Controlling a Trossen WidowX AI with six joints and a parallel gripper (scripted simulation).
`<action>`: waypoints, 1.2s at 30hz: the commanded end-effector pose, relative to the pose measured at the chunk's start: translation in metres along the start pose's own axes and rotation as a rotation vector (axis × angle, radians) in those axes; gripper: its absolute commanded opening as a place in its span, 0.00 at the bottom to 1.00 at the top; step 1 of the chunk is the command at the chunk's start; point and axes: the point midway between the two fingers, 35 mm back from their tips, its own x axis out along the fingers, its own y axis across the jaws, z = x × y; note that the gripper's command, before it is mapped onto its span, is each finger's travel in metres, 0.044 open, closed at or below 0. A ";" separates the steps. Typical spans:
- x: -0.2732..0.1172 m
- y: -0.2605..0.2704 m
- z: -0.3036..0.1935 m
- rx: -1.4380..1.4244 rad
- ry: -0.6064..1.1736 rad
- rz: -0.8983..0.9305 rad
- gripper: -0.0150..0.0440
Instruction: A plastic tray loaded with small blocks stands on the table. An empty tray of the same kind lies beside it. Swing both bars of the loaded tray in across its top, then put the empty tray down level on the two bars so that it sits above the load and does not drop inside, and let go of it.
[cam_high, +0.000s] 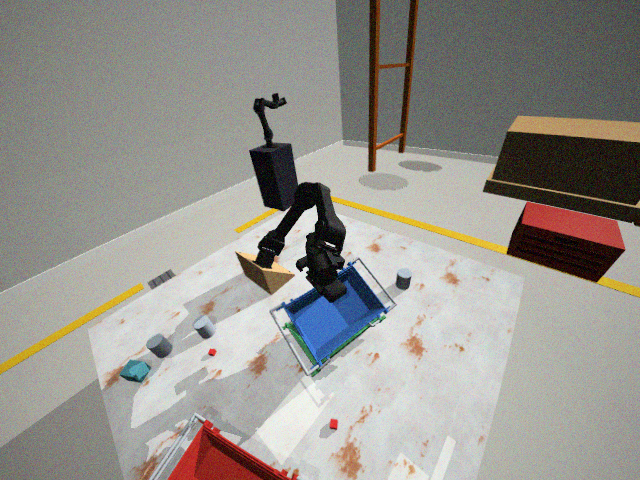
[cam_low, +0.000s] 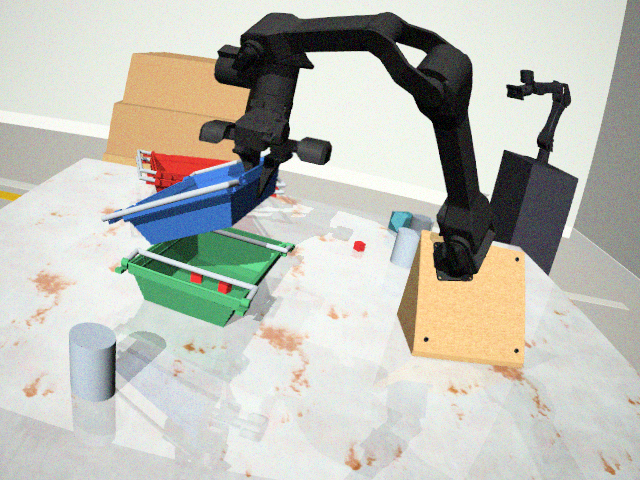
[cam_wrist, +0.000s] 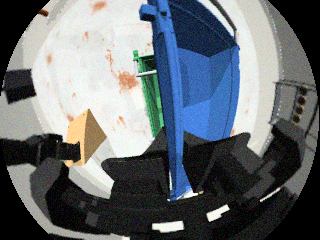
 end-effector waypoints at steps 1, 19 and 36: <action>0.000 -0.002 0.000 0.004 -0.006 -0.026 0.25; 0.022 0.002 -0.001 0.004 -0.007 -0.026 0.25; 0.036 0.012 -0.002 0.004 -0.008 -0.025 0.25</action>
